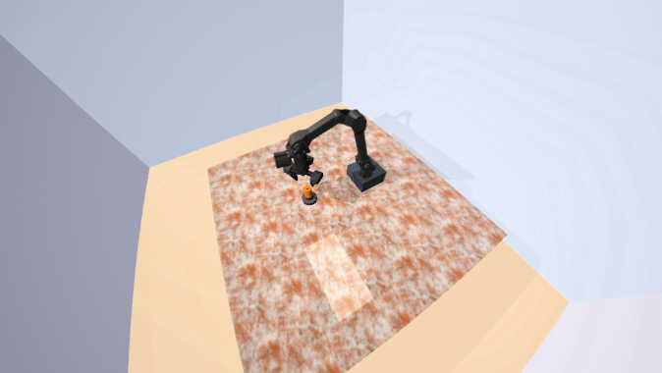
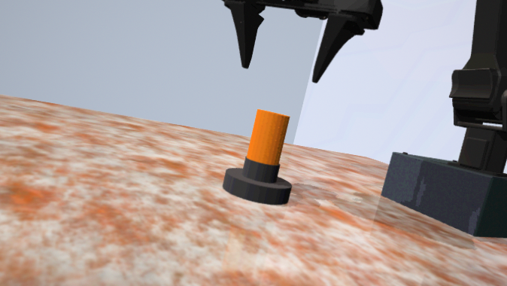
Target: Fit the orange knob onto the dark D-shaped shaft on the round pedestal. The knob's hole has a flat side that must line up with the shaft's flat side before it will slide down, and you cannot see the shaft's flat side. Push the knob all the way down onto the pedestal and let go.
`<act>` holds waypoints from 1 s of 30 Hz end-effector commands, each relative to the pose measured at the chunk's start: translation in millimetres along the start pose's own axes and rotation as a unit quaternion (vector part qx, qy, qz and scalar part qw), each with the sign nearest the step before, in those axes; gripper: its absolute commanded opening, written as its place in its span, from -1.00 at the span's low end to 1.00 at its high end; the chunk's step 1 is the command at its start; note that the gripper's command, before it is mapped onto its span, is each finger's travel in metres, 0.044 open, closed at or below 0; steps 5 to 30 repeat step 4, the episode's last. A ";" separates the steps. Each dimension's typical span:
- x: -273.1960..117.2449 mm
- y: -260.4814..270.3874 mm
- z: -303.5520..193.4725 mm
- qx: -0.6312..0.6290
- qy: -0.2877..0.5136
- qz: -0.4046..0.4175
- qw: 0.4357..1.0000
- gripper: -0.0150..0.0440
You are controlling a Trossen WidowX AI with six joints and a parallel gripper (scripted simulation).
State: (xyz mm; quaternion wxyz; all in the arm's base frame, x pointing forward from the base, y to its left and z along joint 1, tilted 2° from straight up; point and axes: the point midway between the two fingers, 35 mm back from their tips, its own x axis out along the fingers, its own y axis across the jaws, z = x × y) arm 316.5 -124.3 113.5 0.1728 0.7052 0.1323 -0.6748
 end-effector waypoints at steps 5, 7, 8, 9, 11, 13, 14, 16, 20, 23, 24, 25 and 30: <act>-4.3 -1.6 1.4 0.001 -0.005 -0.005 1.000 1.00; -4.3 -1.6 1.4 0.001 -0.005 -0.005 1.000 1.00; -4.3 -1.6 1.4 0.001 -0.005 -0.005 1.000 1.00; -4.3 -1.6 1.4 0.001 -0.005 -0.005 1.000 1.00; -4.3 -1.6 1.4 0.001 -0.005 -0.005 1.000 1.00; -4.3 -1.6 1.4 0.001 -0.005 -0.005 1.000 1.00; -4.3 -1.6 1.4 0.001 -0.005 -0.005 1.000 1.00; -4.3 -1.6 1.4 0.001 -0.005 -0.005 1.000 1.00; -4.3 -1.6 1.4 0.001 -0.005 -0.005 1.000 1.00; -4.3 -1.6 1.4 0.001 -0.005 -0.005 1.000 1.00; -4.3 -1.6 1.4 0.001 -0.005 -0.005 1.000 1.00; -4.3 -1.6 1.4 0.001 -0.005 -0.005 1.000 1.00; -4.3 -1.6 1.4 0.001 -0.005 -0.005 1.000 1.00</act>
